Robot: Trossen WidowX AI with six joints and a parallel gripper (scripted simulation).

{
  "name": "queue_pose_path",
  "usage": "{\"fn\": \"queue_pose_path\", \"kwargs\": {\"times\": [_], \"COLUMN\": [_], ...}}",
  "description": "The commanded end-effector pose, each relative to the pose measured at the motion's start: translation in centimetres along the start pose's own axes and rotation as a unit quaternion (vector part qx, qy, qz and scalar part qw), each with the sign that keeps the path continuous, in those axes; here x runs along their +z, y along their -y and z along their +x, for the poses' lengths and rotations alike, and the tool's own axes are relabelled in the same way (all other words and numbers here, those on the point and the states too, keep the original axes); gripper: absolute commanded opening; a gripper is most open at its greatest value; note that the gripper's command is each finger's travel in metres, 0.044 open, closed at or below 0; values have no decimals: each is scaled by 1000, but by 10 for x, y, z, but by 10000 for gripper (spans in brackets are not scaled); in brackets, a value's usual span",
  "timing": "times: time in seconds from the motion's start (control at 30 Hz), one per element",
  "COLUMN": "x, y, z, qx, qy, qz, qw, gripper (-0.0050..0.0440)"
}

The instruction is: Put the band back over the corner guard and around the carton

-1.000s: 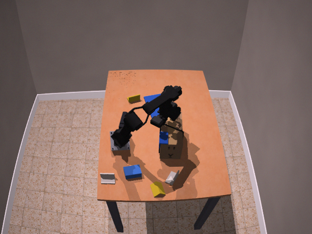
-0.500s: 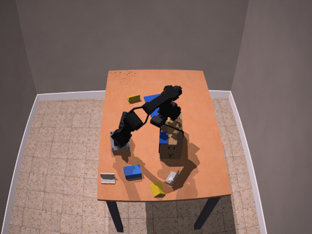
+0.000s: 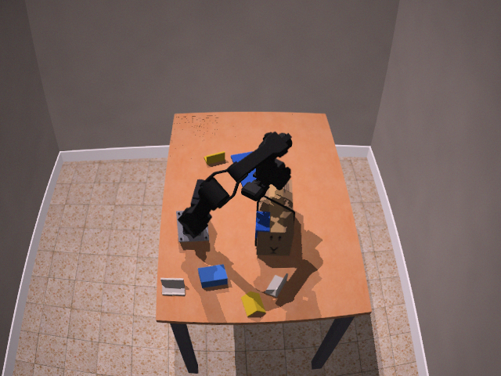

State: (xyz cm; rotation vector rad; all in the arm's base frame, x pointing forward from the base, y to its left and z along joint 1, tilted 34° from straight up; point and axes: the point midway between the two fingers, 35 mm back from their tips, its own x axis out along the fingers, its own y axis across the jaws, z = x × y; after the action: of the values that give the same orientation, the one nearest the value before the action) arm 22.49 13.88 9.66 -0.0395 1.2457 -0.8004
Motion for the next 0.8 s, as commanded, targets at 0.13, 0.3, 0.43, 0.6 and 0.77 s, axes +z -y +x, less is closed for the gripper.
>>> {"fn": "queue_pose_path", "kwargs": {"times": [0.13,0.3,0.43,0.6,0.77], "x": [0,-3,-20,-35,-35], "y": [-2,-1,9,18,18], "z": [-4,-4,-5,-4,-4], "qx": [4,5,5,4,4], "qy": [1,1,1,1,1], "qz": [0,0,-1,0,0], "qw": [1000,1000,1000,1000,1000], "gripper": [0,0,0,0,0]}}
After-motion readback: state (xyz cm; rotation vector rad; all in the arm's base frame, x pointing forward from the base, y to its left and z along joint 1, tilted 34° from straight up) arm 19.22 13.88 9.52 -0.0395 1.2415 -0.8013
